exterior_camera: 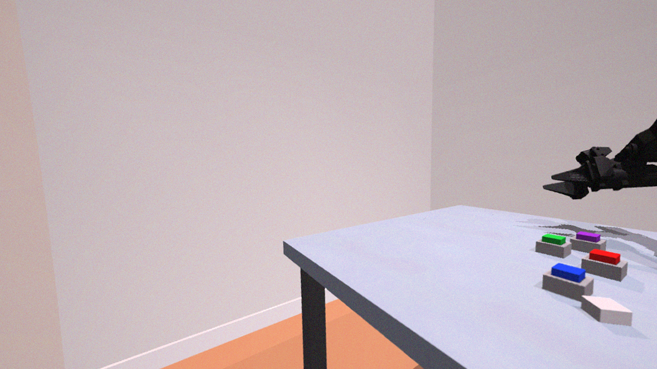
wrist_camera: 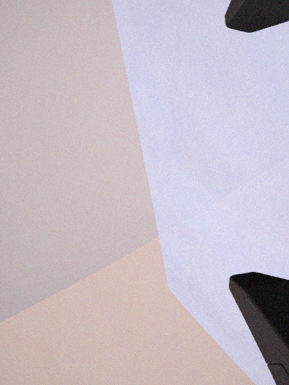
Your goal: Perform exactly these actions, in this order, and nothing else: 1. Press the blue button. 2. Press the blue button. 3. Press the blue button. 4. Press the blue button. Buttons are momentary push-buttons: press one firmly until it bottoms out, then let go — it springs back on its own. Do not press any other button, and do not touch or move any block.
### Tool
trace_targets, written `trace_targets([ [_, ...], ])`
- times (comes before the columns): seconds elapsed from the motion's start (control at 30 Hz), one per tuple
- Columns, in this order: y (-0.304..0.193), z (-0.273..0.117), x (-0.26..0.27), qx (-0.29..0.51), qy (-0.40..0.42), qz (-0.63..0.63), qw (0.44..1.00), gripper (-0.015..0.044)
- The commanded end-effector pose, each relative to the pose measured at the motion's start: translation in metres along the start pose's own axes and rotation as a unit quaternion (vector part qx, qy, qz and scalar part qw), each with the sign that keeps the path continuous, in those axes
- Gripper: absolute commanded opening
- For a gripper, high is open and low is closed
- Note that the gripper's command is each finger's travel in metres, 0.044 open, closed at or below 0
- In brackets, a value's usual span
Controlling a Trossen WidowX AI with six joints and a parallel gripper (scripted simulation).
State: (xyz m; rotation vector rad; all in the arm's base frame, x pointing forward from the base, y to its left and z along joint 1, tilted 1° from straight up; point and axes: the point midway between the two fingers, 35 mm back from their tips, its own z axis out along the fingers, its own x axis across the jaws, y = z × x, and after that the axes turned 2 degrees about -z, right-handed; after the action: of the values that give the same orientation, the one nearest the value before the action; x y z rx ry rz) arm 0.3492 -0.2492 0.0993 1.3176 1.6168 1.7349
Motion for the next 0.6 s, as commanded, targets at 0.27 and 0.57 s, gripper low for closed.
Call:
trace_targets([
  [0.27, -0.027, 0.111, 0.081, 0.200, 0.039, 0.142, 0.969, 0.0400],
  [0.57, -0.077, 0.174, 0.211, 0.436, -0.014, 0.213, 0.874, 0.0400],
])
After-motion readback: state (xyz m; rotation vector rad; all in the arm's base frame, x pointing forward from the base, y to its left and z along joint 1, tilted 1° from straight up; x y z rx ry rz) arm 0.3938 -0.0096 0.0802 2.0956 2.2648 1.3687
